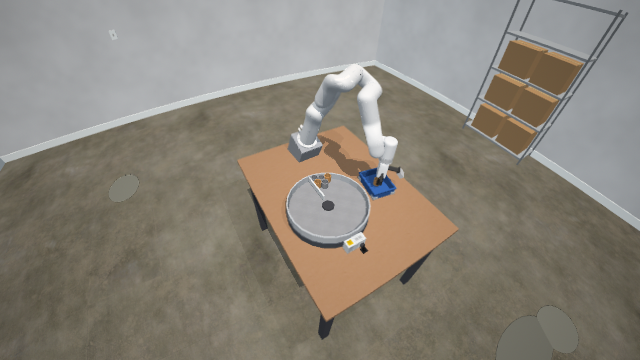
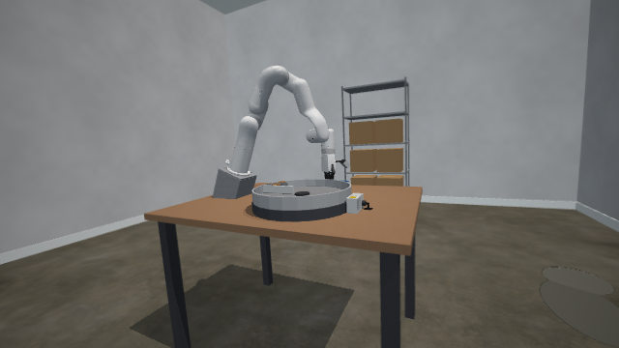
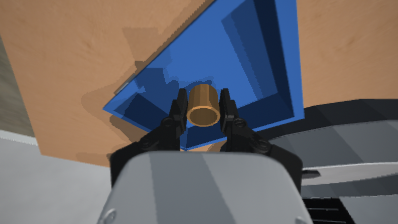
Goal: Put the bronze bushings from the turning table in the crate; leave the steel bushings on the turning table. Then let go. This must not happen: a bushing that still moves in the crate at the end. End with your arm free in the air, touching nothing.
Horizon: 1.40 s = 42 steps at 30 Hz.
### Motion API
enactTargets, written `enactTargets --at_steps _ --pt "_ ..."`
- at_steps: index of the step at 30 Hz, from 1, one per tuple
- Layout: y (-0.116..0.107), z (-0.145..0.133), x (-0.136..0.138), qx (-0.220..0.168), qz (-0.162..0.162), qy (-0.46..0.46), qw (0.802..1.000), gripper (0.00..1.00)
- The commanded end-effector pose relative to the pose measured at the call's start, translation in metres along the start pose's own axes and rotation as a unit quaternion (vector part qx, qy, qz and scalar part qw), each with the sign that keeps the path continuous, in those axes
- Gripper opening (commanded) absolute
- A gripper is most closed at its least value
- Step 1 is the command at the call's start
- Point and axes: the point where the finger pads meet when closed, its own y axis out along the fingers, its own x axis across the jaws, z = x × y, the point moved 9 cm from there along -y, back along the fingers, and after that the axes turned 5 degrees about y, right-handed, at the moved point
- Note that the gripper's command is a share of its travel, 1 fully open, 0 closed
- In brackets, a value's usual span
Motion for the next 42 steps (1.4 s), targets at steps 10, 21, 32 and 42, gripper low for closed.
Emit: enactTargets --at_steps 10,21,32,42 --pt "0.0045 0.0011 0.0002 0.002 0.0 0.0 1.0 0.0" --pt "0.0045 0.0011 0.0002 0.002 0.0 0.0 1.0 0.0" --pt "0.0057 0.0011 0.0002 0.002 0.0 0.0 1.0 0.0" --pt "0.0092 0.0012 0.0002 0.002 0.0 0.0 1.0 0.0"
